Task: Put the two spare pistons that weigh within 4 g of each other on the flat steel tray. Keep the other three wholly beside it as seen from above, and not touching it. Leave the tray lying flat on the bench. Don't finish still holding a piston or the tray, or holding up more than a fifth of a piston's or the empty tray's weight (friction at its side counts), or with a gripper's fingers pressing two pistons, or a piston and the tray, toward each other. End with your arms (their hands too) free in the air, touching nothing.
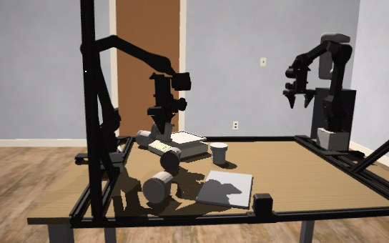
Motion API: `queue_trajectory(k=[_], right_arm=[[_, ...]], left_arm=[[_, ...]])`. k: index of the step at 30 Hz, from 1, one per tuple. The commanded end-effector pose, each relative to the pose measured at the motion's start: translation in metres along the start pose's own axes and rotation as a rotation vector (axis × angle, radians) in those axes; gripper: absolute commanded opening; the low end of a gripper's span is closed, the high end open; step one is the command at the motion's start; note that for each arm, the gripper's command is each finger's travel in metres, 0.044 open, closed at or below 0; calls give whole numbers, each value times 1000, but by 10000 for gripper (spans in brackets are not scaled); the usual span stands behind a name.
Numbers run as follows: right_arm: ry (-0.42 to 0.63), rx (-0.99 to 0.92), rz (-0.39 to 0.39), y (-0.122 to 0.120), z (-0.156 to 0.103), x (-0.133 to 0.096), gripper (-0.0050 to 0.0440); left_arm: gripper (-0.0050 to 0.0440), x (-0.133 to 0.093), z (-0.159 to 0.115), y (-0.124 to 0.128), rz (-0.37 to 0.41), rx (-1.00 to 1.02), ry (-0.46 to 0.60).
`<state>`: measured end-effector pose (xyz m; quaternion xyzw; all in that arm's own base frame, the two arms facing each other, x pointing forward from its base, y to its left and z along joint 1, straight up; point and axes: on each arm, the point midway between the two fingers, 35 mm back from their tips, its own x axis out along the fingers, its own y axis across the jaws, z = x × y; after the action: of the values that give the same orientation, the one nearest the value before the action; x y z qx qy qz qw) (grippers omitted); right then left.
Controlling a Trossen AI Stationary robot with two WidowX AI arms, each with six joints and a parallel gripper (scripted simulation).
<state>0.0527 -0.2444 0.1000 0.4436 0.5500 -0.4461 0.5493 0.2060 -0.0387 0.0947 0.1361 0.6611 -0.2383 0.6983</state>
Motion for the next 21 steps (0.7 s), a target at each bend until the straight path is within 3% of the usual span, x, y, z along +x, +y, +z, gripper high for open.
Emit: queue_trajectory(k=[1, 21], right_arm=[[1, -4, 3, 0, 0, 0, 440], [1, -4, 3, 0, 0, 0, 440]], left_arm=[[158, -8, 1, 15, 19, -78, -6], [158, -37, -13, 99, 93, -552, 6]])
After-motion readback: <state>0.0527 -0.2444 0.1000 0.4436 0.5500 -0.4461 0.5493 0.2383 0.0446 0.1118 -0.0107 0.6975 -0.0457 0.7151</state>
